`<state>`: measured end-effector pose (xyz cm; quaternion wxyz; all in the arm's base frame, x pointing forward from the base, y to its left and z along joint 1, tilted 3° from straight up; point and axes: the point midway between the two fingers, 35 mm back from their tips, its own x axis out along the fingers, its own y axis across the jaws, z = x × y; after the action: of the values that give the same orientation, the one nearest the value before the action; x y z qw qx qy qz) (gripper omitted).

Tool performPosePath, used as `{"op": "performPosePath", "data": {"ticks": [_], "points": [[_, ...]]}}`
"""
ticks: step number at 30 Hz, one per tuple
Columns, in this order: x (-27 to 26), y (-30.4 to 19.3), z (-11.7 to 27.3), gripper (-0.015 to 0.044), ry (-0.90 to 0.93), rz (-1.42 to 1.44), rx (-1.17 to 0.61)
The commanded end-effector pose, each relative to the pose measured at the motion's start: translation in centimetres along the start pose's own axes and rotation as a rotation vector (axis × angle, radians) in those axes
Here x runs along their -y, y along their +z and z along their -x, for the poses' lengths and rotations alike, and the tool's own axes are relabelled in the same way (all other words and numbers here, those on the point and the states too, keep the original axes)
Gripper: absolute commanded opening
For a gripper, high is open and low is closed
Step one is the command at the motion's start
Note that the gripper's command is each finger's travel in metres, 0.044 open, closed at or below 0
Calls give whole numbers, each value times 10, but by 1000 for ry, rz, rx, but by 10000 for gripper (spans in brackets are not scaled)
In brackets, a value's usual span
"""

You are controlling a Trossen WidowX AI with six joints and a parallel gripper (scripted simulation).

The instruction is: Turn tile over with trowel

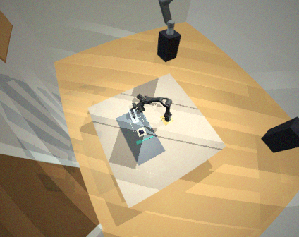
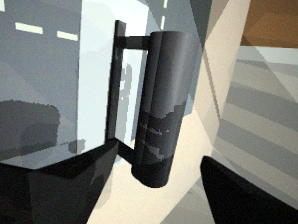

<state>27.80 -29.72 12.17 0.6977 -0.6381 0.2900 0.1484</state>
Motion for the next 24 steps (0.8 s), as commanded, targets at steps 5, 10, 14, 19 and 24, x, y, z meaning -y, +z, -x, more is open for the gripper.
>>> {"op": "performPosePath", "data": {"ticks": [5, 10, 14, 19, 24], "points": [[-2, 1, -10, 300, 1, 11, 6], [-2, 1, -18, 300, 2, 11, 6], [-2, 1, -24, 300, 2, 11, 6], [-2, 1, -32, 300, 2, 11, 6], [-2, 1, -40, 300, 2, 11, 6]]}}
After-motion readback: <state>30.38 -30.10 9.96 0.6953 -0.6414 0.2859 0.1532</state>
